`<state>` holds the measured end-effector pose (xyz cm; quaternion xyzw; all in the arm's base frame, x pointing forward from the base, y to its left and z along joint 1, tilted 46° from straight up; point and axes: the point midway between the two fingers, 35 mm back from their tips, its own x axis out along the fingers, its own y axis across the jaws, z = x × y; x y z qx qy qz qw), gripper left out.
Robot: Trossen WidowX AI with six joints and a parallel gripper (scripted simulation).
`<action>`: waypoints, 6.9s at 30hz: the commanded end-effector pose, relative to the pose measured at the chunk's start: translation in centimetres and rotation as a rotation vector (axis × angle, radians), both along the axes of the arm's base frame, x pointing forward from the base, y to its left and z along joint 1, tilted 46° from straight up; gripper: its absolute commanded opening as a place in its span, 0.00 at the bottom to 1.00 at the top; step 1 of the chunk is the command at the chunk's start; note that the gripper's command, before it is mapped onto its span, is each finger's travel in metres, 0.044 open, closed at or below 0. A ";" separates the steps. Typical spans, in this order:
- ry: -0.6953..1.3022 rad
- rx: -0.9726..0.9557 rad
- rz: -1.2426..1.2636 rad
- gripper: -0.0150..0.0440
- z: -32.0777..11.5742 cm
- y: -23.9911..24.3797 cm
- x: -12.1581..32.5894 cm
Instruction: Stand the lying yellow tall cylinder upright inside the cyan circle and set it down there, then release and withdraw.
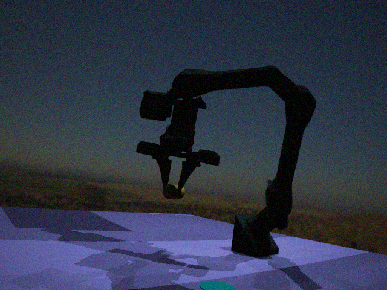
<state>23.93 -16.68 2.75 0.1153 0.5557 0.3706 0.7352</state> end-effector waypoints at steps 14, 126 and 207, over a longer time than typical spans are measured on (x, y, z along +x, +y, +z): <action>0.094 0.011 -0.124 0.43 3.6 2.2 3.2; 0.321 -0.112 -0.577 0.43 13.8 14.9 7.9; 0.009 -0.329 -0.861 0.43 12.2 15.5 8.4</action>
